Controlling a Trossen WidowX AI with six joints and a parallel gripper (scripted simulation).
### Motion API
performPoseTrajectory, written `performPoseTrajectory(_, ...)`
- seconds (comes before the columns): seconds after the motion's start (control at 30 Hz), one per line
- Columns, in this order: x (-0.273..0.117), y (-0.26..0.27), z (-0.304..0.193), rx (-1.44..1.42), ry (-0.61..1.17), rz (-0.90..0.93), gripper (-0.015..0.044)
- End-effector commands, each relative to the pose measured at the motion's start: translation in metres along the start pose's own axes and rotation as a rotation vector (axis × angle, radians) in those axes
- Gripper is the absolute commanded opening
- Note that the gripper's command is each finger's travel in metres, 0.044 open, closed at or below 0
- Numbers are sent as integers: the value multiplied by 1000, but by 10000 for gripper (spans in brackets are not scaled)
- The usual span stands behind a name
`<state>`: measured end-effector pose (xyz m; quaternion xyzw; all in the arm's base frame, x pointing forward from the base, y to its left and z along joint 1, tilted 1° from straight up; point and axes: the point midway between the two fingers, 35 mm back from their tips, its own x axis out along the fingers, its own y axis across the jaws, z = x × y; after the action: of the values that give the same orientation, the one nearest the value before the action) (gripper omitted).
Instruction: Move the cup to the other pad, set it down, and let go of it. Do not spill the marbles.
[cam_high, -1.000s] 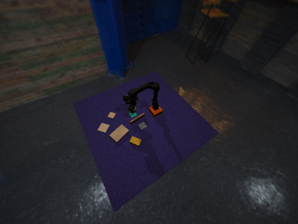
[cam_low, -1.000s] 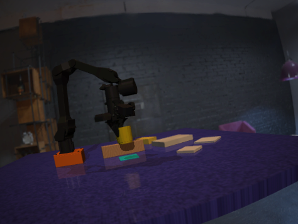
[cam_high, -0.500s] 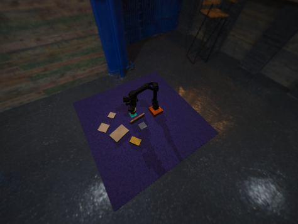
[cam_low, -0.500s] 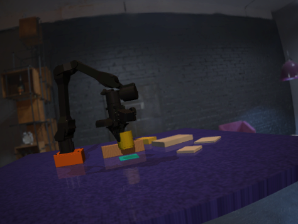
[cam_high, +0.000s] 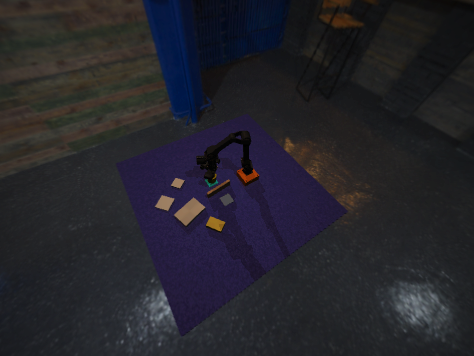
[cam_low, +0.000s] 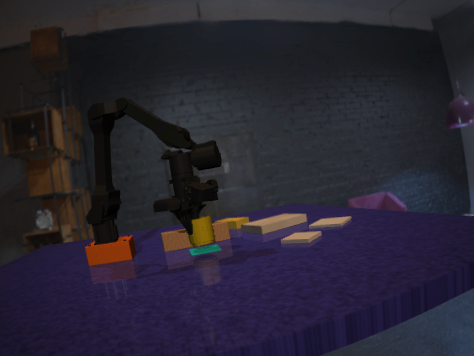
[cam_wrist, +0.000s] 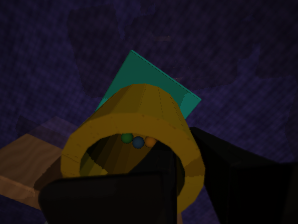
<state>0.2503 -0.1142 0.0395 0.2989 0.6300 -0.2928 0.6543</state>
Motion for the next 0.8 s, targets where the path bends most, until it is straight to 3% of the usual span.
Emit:
performPoseTrajectory(0.0, 10, -1, -2, -4, 10, -3, 0)
performPoseTrajectory(0.7, 9, -1, -2, 0, 5, -3, 0)
performPoseTrajectory(0.77, 9, -1, -2, 0, 5, -3, 53)
